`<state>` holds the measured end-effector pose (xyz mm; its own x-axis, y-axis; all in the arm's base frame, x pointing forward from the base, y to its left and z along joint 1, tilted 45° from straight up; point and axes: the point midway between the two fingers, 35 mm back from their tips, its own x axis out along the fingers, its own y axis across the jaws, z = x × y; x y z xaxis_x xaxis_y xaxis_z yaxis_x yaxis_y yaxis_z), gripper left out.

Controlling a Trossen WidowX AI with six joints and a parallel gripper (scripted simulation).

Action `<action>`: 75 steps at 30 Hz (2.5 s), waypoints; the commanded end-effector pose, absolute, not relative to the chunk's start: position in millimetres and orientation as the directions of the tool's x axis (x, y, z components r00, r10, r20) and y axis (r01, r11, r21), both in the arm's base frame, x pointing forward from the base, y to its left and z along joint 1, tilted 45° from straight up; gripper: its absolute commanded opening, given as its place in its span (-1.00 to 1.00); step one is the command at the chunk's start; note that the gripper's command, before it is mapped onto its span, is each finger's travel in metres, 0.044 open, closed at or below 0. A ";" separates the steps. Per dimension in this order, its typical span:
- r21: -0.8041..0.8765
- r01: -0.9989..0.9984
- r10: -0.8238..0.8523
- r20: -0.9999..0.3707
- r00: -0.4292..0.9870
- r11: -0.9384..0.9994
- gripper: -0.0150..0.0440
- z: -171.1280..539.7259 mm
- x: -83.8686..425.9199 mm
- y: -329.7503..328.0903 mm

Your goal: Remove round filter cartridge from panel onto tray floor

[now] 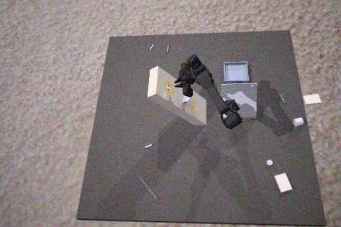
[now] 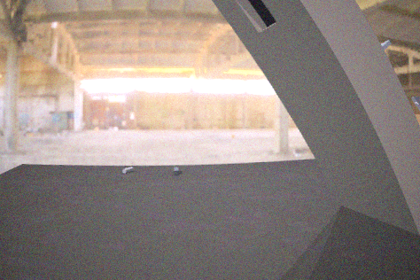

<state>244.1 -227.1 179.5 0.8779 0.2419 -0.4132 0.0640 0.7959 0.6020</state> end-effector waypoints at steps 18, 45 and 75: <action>0.606 0.064 0.241 -0.409 0.880 0.793 -0.17 166.3 273.6 -216.9; 0.607 0.064 0.241 -0.408 0.881 0.792 -0.17 166.7 276.2 -216.4; 0.607 0.064 0.241 -0.408 0.881 0.792 -0.17 164.0 278.1 -215.6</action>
<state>277.8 -215.6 165.4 0.8815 0.2430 -0.4049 0.0593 0.7937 0.6055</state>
